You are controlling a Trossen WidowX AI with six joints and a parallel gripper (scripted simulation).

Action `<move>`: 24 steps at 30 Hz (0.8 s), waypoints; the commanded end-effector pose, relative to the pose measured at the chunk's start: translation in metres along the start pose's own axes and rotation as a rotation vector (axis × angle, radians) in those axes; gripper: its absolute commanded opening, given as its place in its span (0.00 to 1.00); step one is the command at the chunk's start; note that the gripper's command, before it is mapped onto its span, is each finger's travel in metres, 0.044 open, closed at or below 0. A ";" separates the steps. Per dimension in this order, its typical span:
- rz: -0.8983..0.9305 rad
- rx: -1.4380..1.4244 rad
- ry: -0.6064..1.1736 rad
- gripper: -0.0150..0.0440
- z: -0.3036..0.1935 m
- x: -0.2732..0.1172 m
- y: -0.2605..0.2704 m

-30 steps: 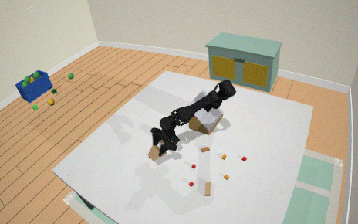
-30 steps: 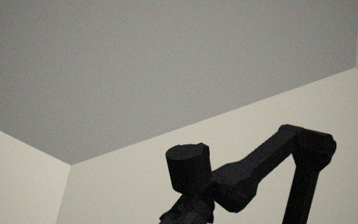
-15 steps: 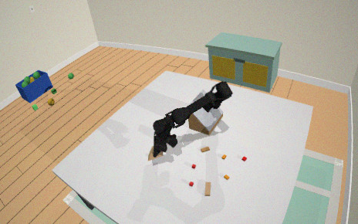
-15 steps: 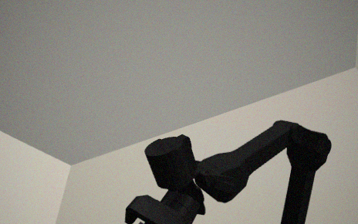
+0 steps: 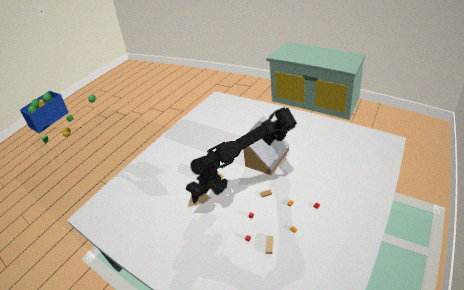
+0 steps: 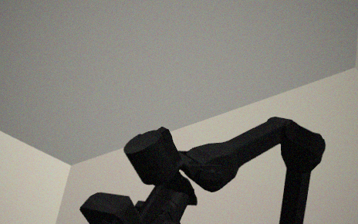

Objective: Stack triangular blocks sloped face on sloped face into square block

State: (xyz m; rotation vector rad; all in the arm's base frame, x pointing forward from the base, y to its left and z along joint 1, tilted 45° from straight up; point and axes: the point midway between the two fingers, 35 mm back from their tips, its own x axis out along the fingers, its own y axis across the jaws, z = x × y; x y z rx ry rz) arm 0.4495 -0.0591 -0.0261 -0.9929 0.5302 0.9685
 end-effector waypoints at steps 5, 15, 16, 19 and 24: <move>0.052 0.285 -0.013 0.25 -0.002 0.002 -0.006; 0.122 0.617 -0.007 0.25 -0.004 0.003 -0.008; 0.129 0.650 -0.005 0.25 -0.004 0.003 -0.008; 0.151 0.749 0.001 0.25 -0.004 0.003 -0.009; 0.187 0.915 0.015 0.25 -0.005 0.003 -0.010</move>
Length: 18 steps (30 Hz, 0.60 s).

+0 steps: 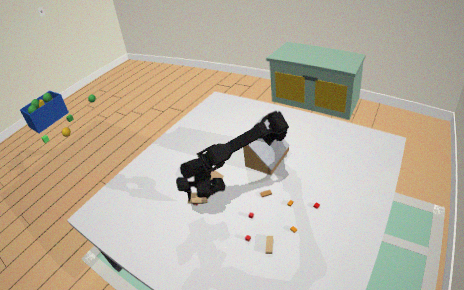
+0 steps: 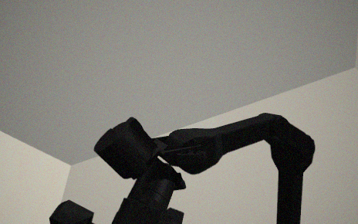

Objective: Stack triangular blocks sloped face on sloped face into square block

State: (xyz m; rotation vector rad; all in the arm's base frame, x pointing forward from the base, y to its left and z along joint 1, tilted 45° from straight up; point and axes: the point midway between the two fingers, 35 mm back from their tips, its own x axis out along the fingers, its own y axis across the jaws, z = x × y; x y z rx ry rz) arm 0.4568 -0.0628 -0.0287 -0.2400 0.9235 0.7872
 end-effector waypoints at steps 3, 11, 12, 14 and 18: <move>0.037 0.219 0.013 0.25 0.003 -0.001 -0.003; 0.080 0.486 0.047 0.25 0.004 -0.003 -0.003; 0.085 0.520 0.051 0.25 0.004 -0.003 -0.003; 0.095 0.586 0.062 0.25 0.004 -0.004 -0.003; 0.113 0.720 0.084 0.25 0.004 -0.005 -0.003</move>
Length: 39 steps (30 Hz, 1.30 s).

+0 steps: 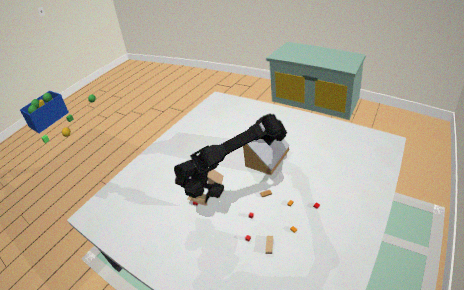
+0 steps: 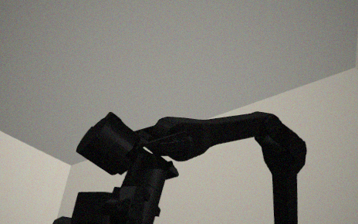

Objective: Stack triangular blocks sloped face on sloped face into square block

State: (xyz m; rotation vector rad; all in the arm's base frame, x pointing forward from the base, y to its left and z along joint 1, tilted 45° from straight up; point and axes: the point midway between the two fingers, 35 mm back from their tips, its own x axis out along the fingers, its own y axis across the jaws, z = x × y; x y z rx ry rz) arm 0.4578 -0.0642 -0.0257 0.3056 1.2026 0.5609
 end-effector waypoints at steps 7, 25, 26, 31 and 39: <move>0.039 0.355 0.052 0.25 0.003 -0.004 0.002; 0.063 0.959 0.178 0.25 0.002 -0.013 0.008; 0.063 0.992 0.186 0.25 0.002 -0.013 0.009; 0.058 1.160 0.225 0.25 0.002 -0.016 0.011; 0.045 1.376 0.279 0.25 0.001 -0.020 0.014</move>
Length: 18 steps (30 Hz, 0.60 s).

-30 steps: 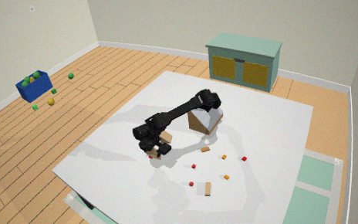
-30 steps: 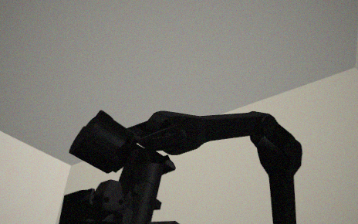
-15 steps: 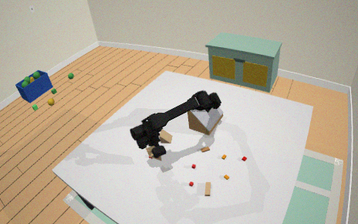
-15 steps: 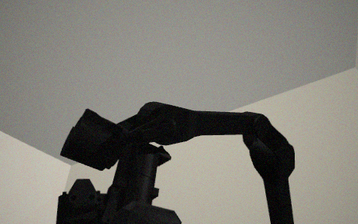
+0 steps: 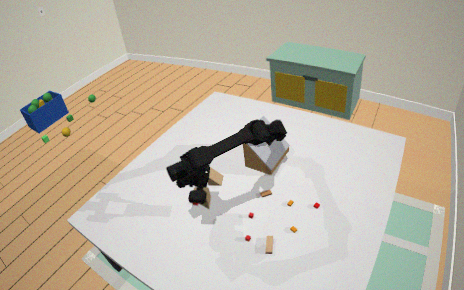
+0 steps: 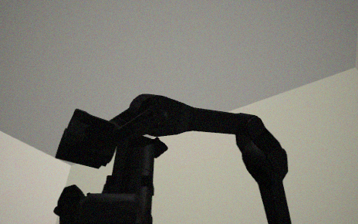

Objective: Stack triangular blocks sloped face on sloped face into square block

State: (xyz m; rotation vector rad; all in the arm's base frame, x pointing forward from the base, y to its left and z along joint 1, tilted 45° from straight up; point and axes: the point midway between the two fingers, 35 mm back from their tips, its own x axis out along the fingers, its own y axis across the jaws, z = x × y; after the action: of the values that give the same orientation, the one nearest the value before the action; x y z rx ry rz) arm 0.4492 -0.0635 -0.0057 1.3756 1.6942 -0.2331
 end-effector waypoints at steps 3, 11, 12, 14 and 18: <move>0.001 0.086 0.014 0.25 -0.001 -0.002 0.002; -0.001 0.087 0.009 0.25 -0.002 -0.010 -0.011; -0.001 0.088 0.008 0.25 -0.002 -0.012 -0.015; -0.003 0.088 0.006 0.25 -0.002 -0.016 -0.023; -0.005 0.090 0.002 0.25 -0.004 -0.024 -0.038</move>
State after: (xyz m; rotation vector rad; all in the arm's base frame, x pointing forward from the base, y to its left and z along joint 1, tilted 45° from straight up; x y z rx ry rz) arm 0.4277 -0.0818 0.0006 1.4434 1.7046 -0.3067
